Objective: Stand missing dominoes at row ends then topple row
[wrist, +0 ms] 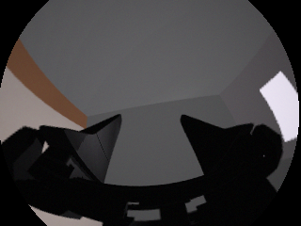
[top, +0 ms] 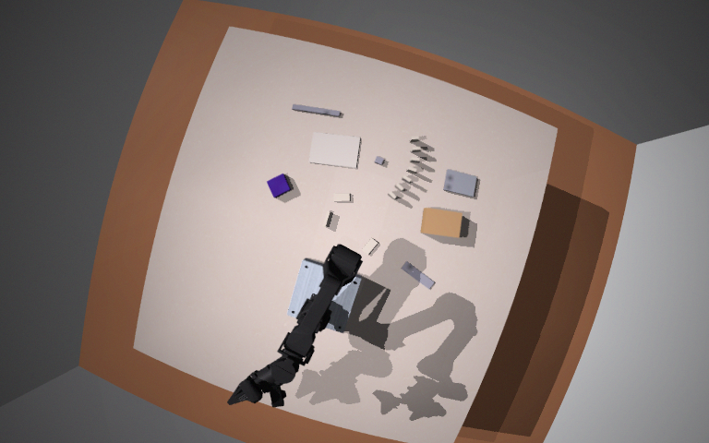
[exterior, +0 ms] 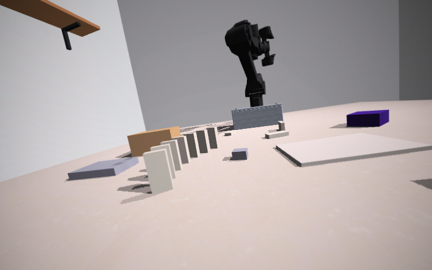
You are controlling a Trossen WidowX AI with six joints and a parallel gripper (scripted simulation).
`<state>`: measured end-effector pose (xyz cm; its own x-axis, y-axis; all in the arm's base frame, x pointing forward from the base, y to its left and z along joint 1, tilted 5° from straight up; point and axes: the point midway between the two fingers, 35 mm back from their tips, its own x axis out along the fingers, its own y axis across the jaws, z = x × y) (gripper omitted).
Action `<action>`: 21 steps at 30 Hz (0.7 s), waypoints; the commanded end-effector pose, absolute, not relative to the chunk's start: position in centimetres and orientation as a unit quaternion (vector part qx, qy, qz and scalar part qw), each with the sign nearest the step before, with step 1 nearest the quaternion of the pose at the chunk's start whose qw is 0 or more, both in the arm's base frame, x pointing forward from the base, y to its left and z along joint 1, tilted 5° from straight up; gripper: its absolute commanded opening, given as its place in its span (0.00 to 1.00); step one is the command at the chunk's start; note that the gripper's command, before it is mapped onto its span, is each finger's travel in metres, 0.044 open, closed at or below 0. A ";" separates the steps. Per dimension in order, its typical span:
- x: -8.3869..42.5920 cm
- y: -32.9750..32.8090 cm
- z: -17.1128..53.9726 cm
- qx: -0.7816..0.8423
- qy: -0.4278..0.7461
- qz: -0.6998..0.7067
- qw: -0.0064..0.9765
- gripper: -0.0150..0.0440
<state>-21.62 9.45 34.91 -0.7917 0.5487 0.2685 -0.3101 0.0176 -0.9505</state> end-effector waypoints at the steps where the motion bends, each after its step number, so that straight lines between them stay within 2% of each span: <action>1: -21.6 9.6 34.9 -0.096 -0.641 0.696 0.310 0.98; 2: -21.7 10.1 34.7 -0.105 -0.634 0.699 0.313 1.00; 11: -20.3 20.5 31.8 -0.248 -0.473 0.747 0.396 1.00; 21: -11.4 31.5 27.0 -0.339 -0.181 0.740 0.552 1.00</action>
